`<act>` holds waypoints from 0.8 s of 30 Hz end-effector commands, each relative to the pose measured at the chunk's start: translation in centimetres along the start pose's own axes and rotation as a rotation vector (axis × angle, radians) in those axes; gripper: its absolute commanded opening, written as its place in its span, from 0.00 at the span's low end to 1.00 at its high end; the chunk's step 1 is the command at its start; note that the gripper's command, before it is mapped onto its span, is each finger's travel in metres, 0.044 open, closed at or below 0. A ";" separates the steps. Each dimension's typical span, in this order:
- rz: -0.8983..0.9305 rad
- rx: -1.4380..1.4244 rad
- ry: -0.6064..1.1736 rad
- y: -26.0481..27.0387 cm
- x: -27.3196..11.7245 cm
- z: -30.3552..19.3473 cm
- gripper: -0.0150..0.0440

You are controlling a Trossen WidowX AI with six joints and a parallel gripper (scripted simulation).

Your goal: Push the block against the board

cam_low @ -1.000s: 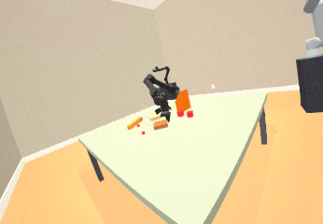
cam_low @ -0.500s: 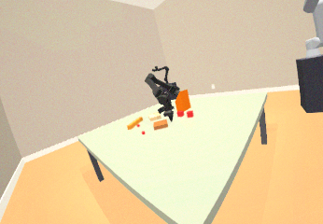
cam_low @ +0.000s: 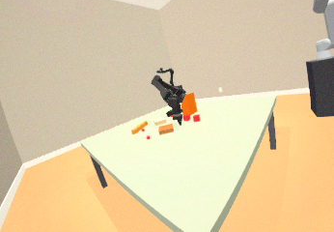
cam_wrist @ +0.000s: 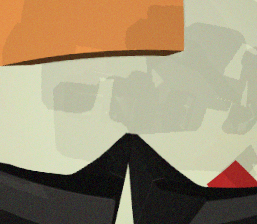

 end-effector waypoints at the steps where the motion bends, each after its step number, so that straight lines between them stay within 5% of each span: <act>1: 0.006 0.007 0.005 0.2 -2.5 0.2 0.25; 4: 0.004 0.009 0.009 0.1 -5.2 0.3 0.25; 24: 0.008 -0.529 0.006 3.8 -5.4 2.5 0.25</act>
Point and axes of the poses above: the point midway between the two fingers, 35 mm back from their tips, its own x axis out along the fingers, its own y axis across the jaws, z = x × y, the point moved 10 cm from there along -x, back along the fingers, and after that the axes turned 10 degrees about -x, right-handed, at the moved point
